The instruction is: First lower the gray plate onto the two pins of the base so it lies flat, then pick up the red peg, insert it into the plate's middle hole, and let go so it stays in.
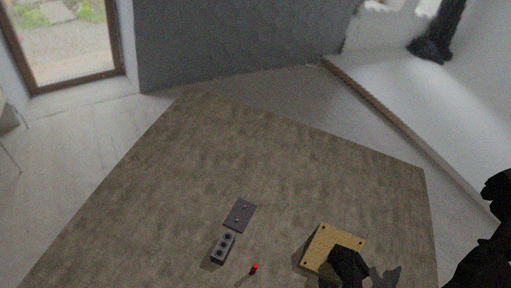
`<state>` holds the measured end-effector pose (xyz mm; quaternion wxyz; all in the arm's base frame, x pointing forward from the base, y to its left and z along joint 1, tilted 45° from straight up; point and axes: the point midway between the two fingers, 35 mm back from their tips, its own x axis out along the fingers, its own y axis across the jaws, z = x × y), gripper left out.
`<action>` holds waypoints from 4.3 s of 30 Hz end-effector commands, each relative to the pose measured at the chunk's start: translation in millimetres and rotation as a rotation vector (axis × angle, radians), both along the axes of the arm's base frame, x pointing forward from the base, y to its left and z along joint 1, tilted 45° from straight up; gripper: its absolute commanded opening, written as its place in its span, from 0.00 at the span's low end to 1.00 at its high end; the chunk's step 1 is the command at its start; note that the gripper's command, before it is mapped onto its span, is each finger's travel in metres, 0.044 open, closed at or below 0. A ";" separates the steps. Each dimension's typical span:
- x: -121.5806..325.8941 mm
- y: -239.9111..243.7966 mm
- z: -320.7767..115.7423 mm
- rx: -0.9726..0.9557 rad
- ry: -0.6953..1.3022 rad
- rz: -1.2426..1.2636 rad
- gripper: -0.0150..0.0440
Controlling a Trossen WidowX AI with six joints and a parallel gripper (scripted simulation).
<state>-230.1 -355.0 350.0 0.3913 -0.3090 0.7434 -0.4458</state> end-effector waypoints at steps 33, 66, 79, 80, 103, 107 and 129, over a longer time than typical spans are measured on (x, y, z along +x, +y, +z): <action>514.3 111.7 -182.6 1.087 -0.305 1.521 1.00; 569.4 396.6 -244.5 1.852 -0.173 1.865 1.00; 571.4 412.4 -260.2 1.851 -0.173 1.865 1.00; 571.6 413.5 -261.3 1.851 -0.173 1.865 1.00; 573.7 439.6 -287.2 1.852 -0.174 1.864 1.00; 573.7 444.4 -291.6 1.852 -0.175 1.865 1.00; 573.4 449.7 -296.4 1.853 -0.176 1.866 0.45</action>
